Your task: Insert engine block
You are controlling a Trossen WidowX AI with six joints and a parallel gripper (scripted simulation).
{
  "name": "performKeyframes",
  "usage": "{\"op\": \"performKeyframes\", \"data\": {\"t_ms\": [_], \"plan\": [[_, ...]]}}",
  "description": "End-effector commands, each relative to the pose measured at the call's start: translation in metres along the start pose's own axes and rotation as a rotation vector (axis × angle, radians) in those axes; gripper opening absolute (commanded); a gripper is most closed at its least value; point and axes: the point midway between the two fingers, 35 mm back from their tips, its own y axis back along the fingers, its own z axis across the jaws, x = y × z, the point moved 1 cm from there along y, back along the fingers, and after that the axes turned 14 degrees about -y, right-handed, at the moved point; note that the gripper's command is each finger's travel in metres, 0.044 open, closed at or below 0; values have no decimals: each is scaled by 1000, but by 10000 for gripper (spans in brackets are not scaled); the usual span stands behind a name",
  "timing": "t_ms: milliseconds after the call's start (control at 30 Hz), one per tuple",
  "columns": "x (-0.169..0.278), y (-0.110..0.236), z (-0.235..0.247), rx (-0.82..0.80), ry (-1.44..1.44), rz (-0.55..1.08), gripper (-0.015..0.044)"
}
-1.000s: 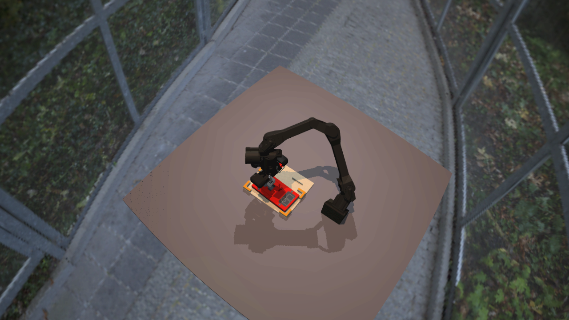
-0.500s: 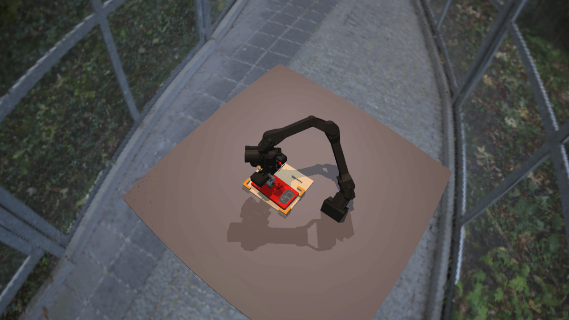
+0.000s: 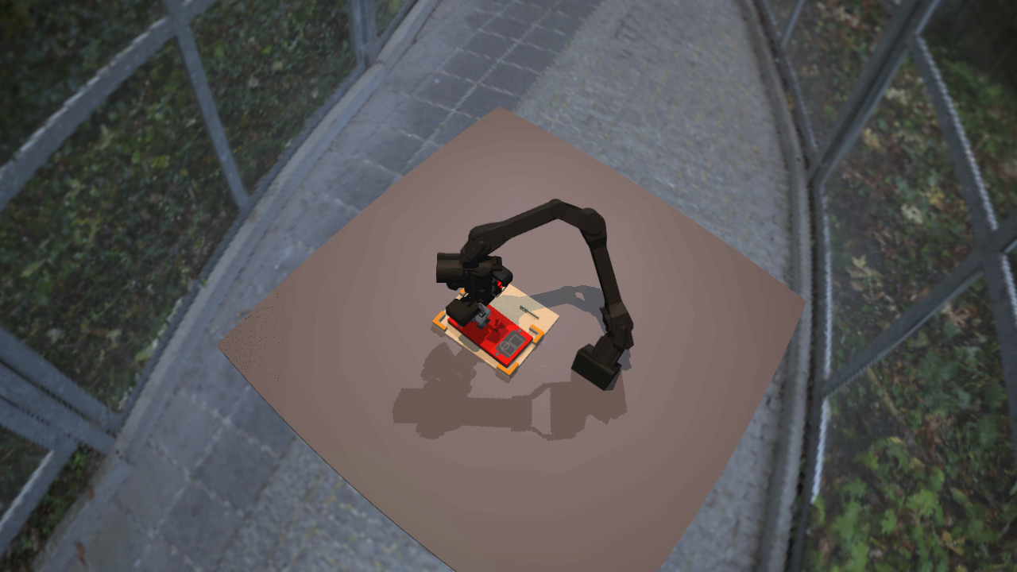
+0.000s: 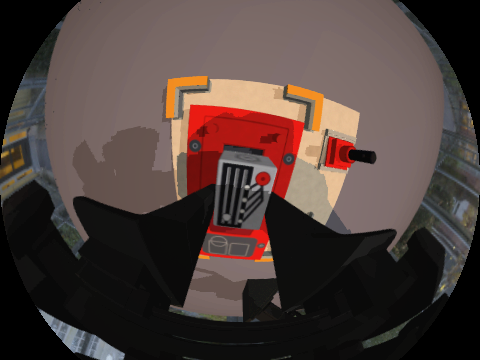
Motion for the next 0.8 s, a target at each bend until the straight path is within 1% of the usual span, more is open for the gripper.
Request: {"op": "performKeyframes", "data": {"t_ms": [0, 400, 600, 767], "plan": [[1, 0, 0, -4, -17, 4, 159], [1, 0, 0, -4, -17, 4, 159], [2, 0, 1, -5, 60, 4, 159], [2, 0, 1, -5, 65, 4, 159]]}}
